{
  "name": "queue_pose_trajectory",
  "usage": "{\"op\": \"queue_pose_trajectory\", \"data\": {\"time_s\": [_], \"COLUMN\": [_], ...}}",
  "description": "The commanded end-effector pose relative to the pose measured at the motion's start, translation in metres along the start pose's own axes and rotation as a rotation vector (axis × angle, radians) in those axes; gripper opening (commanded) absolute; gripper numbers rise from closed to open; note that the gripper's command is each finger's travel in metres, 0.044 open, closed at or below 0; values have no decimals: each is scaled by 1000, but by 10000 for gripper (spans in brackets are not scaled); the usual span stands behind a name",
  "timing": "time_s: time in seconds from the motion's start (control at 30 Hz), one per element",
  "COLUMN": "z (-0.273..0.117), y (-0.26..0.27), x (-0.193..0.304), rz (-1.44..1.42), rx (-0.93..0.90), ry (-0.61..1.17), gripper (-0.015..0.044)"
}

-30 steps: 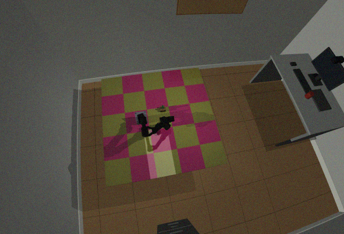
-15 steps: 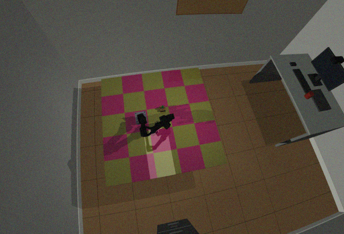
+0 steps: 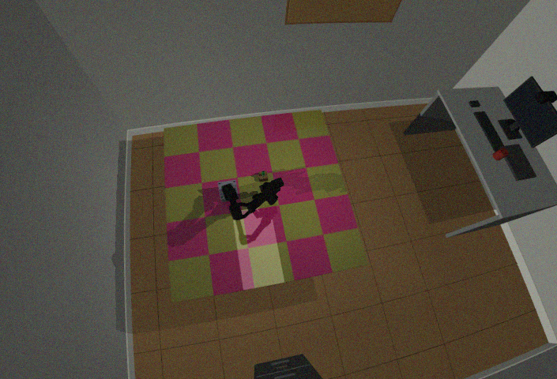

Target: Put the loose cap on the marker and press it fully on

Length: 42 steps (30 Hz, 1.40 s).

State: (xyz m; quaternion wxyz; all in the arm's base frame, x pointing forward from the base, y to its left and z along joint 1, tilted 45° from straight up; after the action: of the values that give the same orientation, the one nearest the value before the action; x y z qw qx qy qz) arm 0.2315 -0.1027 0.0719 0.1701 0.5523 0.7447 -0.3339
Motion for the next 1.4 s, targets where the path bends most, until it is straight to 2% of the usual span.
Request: {"op": "queue_pose_trajectory", "data": {"time_s": [0.0, 1.37], "z": [-5, -46], "y": [13, 91], "x": [10, 122], "rz": [-1, -1], "rx": [-10, -9], "ry": [9, 18], "gripper": [0, 0]}}
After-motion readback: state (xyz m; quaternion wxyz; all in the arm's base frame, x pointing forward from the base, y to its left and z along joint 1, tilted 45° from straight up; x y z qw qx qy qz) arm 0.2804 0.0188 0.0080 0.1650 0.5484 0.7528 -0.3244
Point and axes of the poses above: the point midway between the two fingers, 35 mm back from their tips, its own z axis out along the fingers, its own y axis across the jaws, x = y × z, the point moved 1 cm from there along -z, back along the fingers, and after that the axes turned 4 degrees about -z, right-handed, at the moved point
